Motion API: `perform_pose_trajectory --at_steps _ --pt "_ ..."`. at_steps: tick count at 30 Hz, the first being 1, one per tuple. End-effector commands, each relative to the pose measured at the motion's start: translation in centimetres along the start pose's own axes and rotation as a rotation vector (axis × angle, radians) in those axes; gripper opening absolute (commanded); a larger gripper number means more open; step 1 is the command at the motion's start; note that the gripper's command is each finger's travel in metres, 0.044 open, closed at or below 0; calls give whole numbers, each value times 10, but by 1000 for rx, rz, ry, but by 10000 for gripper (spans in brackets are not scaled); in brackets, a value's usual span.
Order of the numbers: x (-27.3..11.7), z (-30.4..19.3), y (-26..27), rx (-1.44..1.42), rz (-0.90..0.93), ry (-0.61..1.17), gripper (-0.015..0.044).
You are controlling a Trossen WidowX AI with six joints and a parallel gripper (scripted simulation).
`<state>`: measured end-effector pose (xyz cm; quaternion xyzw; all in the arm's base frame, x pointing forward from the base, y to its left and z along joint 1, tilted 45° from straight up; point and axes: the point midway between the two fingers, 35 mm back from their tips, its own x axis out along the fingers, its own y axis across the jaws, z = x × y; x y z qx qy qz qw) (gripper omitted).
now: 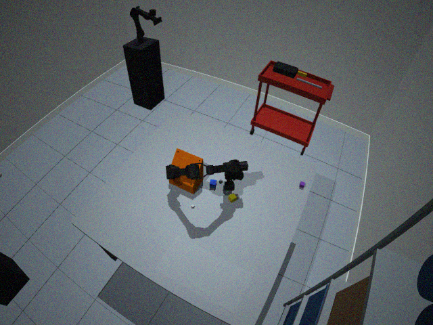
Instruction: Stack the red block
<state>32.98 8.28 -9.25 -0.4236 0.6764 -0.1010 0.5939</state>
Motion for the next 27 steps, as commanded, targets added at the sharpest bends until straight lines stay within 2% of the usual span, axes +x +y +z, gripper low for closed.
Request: perform_pose_trajectory --at_steps 1,8,27 --pt "0 0 0 0 -1 0 263" --pt "0 0 0 0 -1 0 440" --pt "0 0 0 0 -1 0 440"
